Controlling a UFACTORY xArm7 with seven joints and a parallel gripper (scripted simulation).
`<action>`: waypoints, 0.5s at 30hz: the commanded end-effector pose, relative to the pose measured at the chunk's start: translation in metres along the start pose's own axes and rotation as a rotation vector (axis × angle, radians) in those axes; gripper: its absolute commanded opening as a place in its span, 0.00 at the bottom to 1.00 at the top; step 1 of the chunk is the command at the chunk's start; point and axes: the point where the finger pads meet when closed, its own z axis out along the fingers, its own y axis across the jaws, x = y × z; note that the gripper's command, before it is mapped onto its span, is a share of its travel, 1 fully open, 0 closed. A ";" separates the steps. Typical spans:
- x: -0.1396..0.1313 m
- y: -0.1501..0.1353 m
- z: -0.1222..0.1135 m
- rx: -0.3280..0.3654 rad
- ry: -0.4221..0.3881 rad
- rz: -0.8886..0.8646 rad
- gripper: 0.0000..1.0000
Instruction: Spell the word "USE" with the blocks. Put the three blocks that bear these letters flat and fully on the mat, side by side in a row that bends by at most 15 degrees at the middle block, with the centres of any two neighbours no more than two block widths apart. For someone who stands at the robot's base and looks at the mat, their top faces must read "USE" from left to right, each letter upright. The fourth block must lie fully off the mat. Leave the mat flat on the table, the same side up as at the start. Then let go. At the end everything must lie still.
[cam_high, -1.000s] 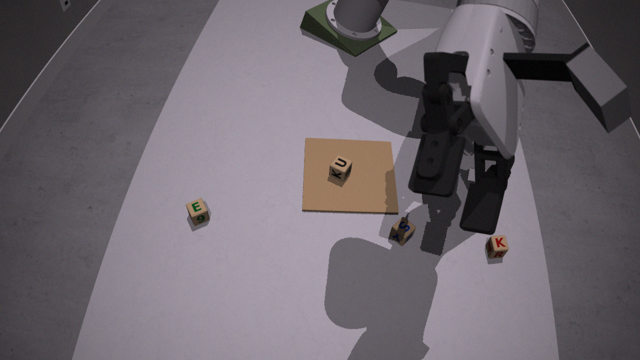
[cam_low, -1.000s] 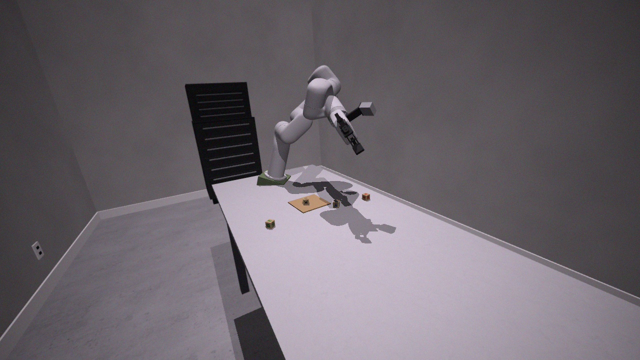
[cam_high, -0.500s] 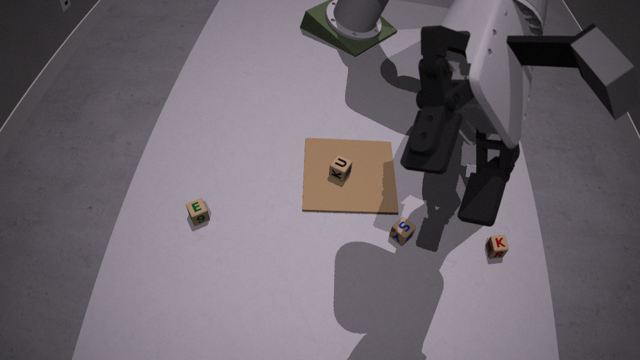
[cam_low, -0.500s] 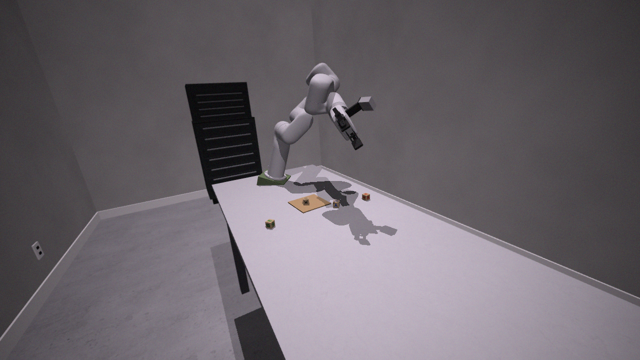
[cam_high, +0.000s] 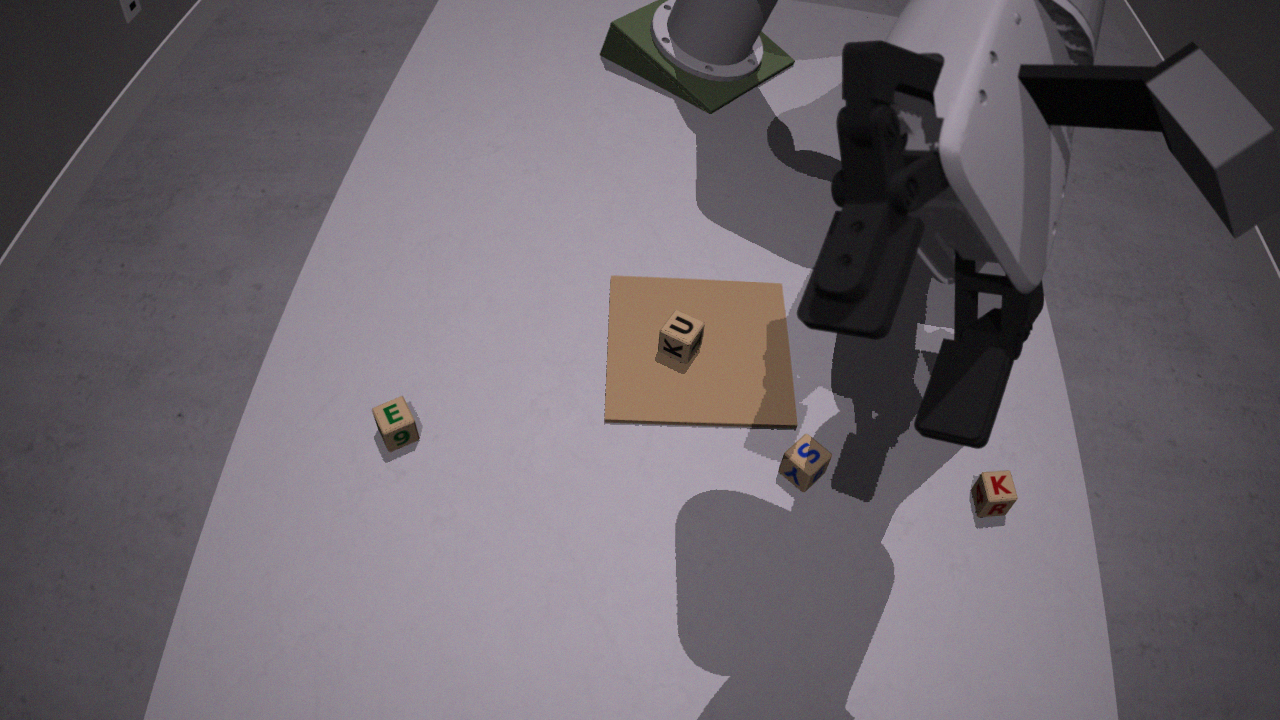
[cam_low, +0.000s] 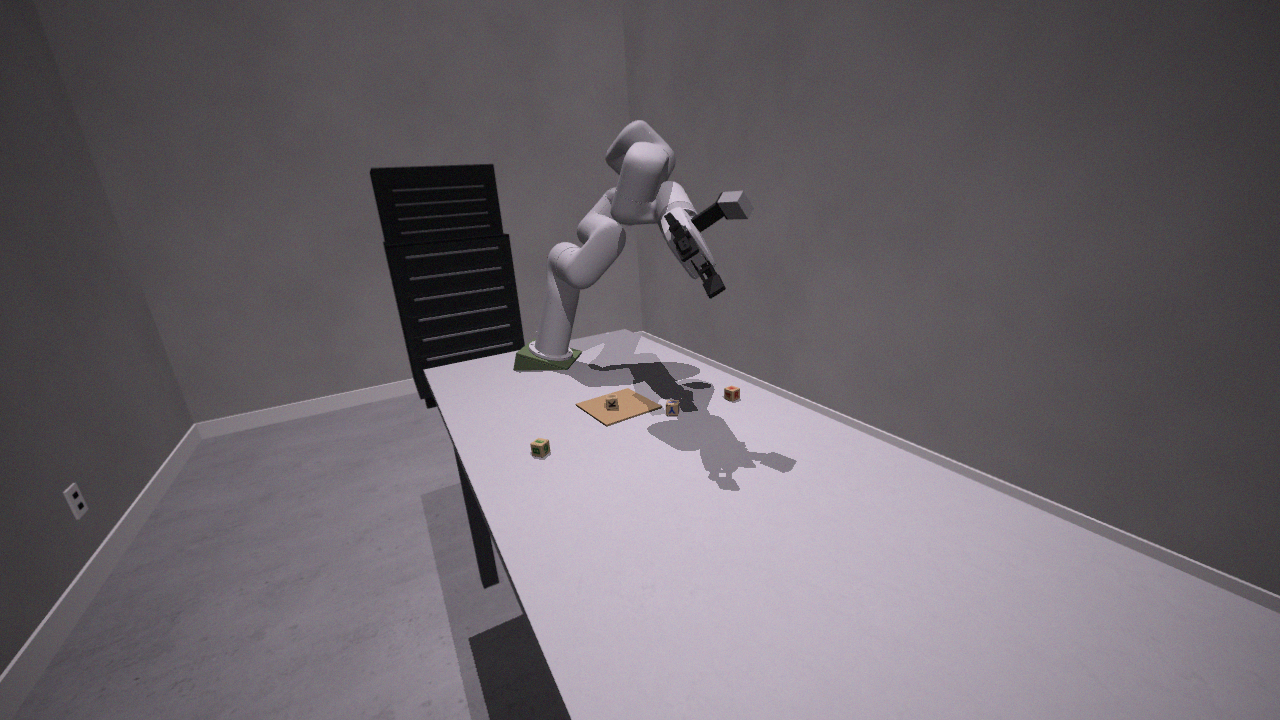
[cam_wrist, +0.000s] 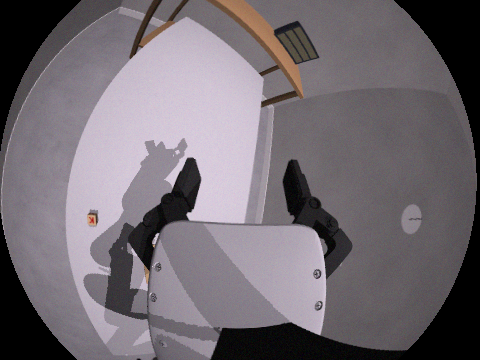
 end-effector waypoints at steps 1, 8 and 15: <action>0.001 0.002 0.000 -0.002 0.001 0.001 1.00; -0.002 0.020 -0.007 -0.046 -0.071 0.057 1.00; -0.002 0.020 -0.007 -0.046 -0.071 0.057 1.00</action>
